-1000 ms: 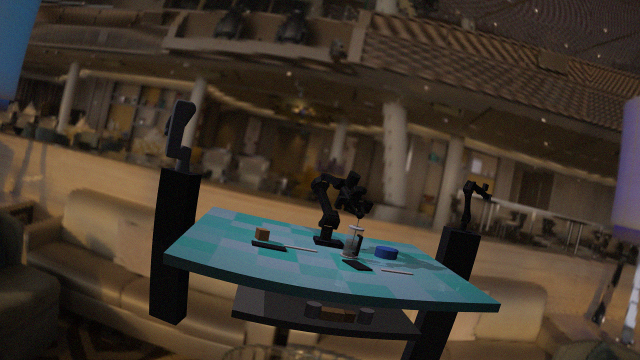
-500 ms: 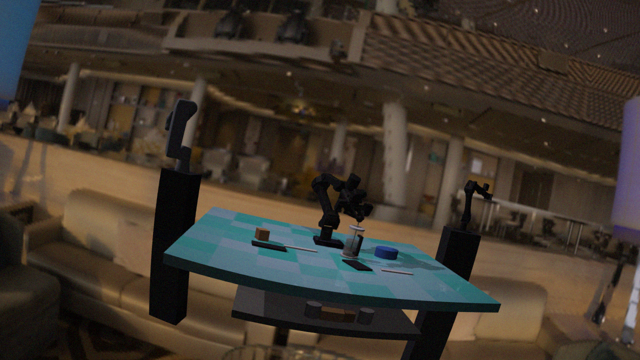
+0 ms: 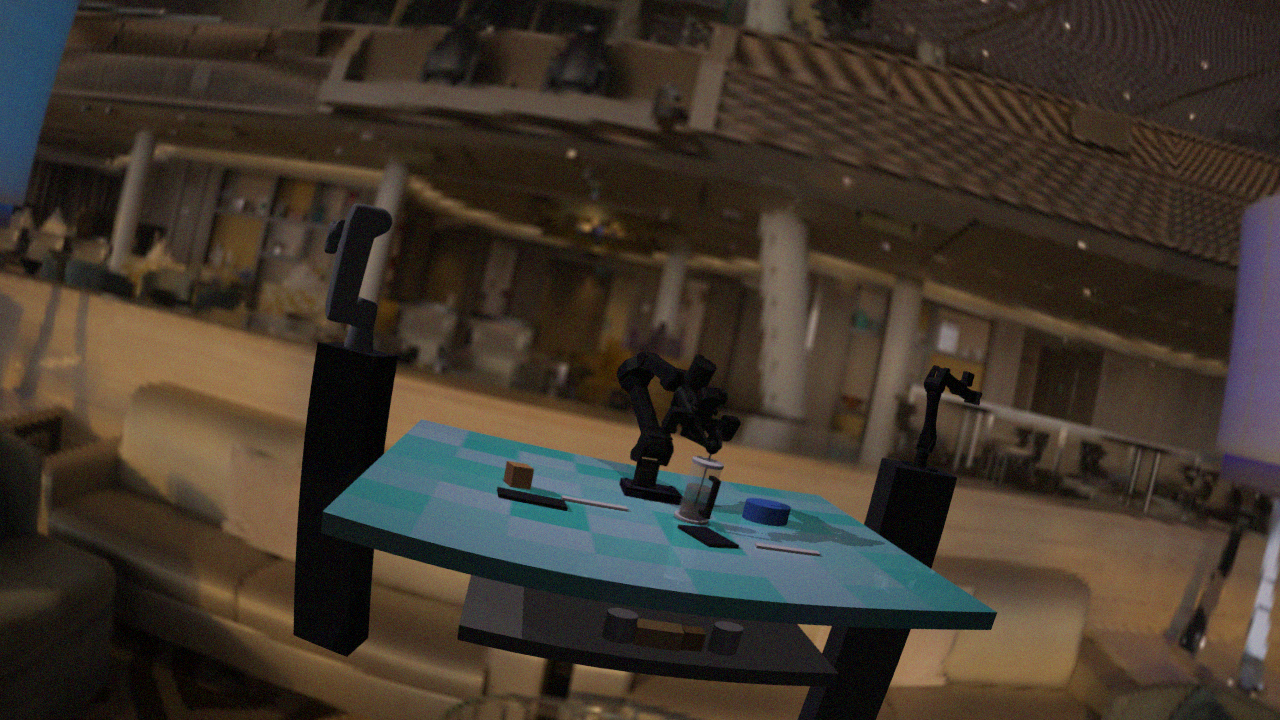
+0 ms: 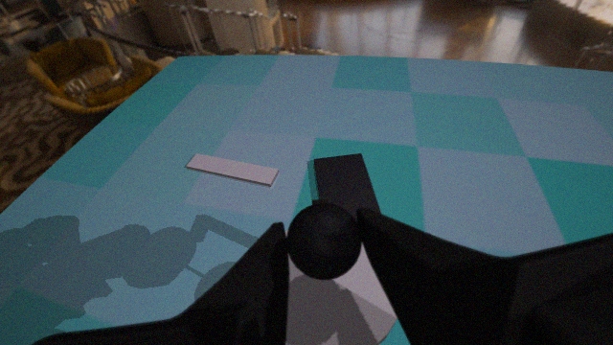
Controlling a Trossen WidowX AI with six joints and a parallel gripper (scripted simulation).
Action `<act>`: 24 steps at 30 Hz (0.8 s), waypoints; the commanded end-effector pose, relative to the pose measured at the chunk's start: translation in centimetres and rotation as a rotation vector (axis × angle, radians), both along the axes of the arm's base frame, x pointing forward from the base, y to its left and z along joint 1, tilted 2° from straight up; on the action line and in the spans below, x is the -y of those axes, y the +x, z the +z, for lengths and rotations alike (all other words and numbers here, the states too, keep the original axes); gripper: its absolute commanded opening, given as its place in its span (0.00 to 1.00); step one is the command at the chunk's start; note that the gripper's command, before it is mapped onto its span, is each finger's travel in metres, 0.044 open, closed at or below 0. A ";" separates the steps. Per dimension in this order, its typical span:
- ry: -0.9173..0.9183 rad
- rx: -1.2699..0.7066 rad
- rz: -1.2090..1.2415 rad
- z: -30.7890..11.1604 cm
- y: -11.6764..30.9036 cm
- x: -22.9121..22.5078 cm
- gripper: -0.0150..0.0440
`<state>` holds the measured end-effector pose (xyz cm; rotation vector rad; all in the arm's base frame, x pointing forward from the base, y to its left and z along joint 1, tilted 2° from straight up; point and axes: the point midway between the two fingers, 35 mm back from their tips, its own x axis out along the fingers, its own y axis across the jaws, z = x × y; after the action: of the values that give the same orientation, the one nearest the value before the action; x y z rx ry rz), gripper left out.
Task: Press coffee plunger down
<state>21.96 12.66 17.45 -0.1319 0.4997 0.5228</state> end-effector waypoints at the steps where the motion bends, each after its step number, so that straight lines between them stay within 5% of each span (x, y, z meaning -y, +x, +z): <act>1: -0.005 -0.023 -0.004 -0.7 0.0 0.0 0.47; 24: -0.003 -0.006 0.000 -0.2 0.2 -0.1 0.47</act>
<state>22.22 12.82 17.27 -0.1324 0.5043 0.5224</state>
